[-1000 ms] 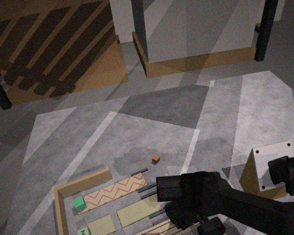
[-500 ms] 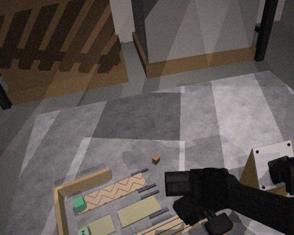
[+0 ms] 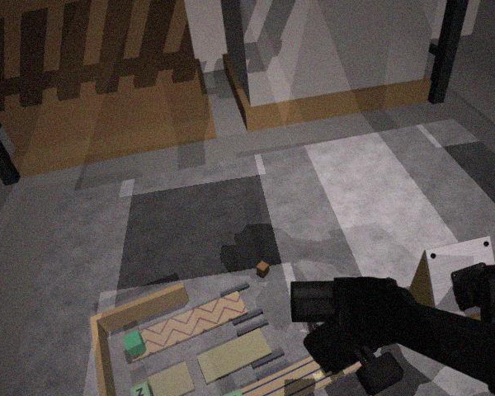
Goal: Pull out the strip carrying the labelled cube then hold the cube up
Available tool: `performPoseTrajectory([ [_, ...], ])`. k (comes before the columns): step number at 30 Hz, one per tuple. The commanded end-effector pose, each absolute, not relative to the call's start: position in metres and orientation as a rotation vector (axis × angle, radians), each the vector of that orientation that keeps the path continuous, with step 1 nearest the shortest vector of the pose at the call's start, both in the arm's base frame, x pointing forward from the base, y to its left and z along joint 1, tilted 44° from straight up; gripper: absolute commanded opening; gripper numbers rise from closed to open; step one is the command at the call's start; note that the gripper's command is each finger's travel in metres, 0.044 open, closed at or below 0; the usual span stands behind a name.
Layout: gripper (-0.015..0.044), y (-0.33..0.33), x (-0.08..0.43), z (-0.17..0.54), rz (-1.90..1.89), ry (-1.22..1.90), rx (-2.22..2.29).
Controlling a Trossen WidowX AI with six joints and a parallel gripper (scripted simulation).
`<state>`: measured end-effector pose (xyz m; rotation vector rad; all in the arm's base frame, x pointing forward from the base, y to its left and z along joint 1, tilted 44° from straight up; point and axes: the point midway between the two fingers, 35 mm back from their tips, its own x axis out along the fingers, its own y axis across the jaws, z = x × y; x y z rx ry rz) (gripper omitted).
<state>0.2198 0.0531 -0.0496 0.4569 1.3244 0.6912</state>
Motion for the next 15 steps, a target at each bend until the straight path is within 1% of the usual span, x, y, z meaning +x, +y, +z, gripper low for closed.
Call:
performPoseTrajectory([
  [1,0.0,0.056,0.205,-0.053,0.699,1.351,0.453],
  [15,0.0,0.054,0.185,-0.057,0.699,1.352,0.453],
])
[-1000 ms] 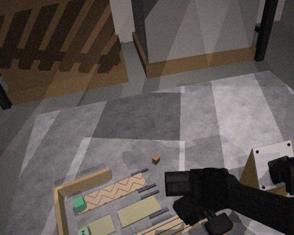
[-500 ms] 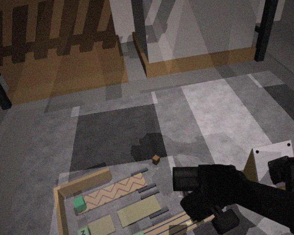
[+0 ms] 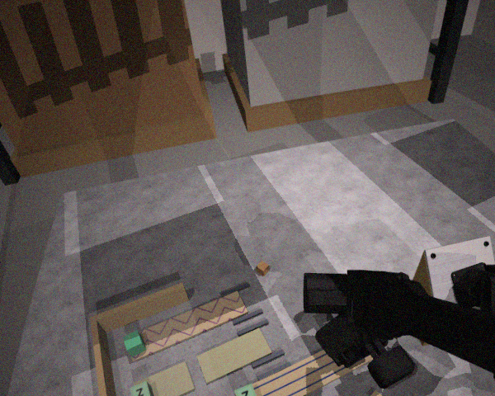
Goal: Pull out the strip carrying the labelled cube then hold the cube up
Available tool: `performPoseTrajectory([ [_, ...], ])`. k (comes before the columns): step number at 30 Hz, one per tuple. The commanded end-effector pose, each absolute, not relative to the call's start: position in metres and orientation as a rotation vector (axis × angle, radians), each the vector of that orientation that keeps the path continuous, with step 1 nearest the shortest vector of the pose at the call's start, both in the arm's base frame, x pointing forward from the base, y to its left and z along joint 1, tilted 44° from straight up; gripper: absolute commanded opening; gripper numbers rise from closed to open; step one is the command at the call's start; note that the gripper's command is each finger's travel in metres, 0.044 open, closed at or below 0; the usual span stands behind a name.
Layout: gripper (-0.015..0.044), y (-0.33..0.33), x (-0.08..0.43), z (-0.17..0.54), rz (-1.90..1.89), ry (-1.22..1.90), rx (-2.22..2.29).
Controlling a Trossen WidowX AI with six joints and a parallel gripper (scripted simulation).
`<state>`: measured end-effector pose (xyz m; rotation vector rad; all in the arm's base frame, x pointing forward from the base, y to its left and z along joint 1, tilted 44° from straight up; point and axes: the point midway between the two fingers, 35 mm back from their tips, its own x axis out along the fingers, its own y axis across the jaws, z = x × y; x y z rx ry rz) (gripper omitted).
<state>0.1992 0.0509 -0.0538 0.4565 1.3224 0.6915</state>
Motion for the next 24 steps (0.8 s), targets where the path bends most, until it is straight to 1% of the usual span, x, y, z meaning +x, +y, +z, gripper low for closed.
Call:
performPoseTrajectory([
  [1,0.0,0.0541,0.1834,-0.0574,0.699,1.352,0.453],
  [24,0.0,0.0537,0.1794,-0.0582,0.699,1.352,0.453],
])
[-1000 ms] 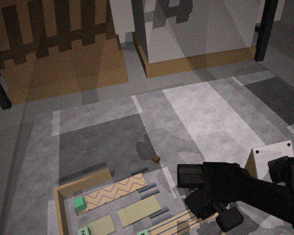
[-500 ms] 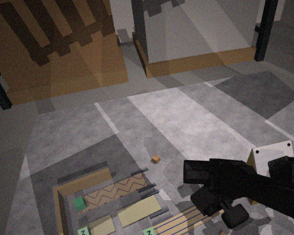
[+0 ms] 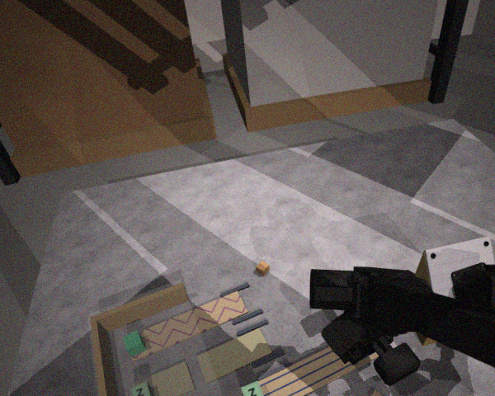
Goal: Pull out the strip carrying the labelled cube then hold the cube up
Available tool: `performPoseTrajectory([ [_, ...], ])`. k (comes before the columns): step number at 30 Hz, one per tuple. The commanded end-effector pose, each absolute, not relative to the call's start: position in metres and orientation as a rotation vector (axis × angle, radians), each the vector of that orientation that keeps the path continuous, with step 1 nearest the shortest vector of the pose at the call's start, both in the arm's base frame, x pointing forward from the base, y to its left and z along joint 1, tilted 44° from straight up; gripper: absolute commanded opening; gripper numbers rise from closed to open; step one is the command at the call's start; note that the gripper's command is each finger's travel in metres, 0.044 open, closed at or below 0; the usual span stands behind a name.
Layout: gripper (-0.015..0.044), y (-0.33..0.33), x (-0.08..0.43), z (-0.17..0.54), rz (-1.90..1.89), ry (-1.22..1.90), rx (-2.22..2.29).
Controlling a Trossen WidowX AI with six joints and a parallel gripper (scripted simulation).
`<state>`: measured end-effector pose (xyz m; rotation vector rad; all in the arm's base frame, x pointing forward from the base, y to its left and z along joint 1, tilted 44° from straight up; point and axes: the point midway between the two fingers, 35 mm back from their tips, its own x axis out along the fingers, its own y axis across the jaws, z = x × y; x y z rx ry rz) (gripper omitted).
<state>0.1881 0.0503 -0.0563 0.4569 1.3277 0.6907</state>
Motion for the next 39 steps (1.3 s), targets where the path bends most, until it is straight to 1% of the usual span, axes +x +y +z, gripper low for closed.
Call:
performPoseTrajectory([
  [1,0.0,0.054,0.179,-0.058,0.699,1.352,0.453],
  [18,0.0,0.054,0.179,-0.058,0.699,1.352,0.453],
  [19,0.0,0.049,0.188,-0.055,0.69,1.329,0.456],
  [24,0.0,0.022,0.187,-0.027,0.696,1.352,0.451],
  [28,0.0,0.021,0.186,-0.026,0.697,1.352,0.451],
  [39,0.0289,0.023,0.232,-0.017,0.678,1.363,0.475],
])
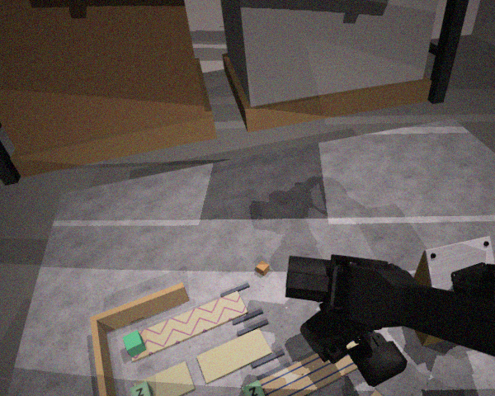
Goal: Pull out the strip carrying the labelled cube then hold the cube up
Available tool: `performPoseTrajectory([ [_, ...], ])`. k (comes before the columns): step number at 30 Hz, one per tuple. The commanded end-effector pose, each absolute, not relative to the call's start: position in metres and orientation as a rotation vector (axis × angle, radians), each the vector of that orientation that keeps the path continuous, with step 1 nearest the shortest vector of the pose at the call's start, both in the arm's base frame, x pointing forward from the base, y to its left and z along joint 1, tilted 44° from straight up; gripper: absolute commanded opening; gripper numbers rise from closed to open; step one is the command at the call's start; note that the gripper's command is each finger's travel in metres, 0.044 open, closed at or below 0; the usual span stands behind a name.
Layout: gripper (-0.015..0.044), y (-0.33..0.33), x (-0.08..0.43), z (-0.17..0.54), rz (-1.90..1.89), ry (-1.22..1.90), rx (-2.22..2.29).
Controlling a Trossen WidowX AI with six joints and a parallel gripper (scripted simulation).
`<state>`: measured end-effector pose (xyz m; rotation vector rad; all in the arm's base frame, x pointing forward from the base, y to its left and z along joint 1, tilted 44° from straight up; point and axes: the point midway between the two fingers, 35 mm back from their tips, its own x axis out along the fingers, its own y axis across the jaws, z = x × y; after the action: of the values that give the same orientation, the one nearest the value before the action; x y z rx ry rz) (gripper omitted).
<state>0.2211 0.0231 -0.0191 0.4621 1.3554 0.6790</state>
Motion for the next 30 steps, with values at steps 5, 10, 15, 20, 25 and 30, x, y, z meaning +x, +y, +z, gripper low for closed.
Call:
performPoseTrajectory([
  [5,0.042,0.023,0.251,-0.011,0.678,1.362,0.475],
  [10,0.044,0.023,0.27,-0.005,0.678,1.361,0.475],
  [15,0.044,0.023,0.289,0.001,0.678,1.36,0.474],
  [20,0.044,0.023,0.308,0.007,0.678,1.359,0.474],
  [25,0.044,0.023,0.327,0.012,0.678,1.358,0.474],
  [30,0.044,0.023,0.346,0.018,0.679,1.357,0.473],
])
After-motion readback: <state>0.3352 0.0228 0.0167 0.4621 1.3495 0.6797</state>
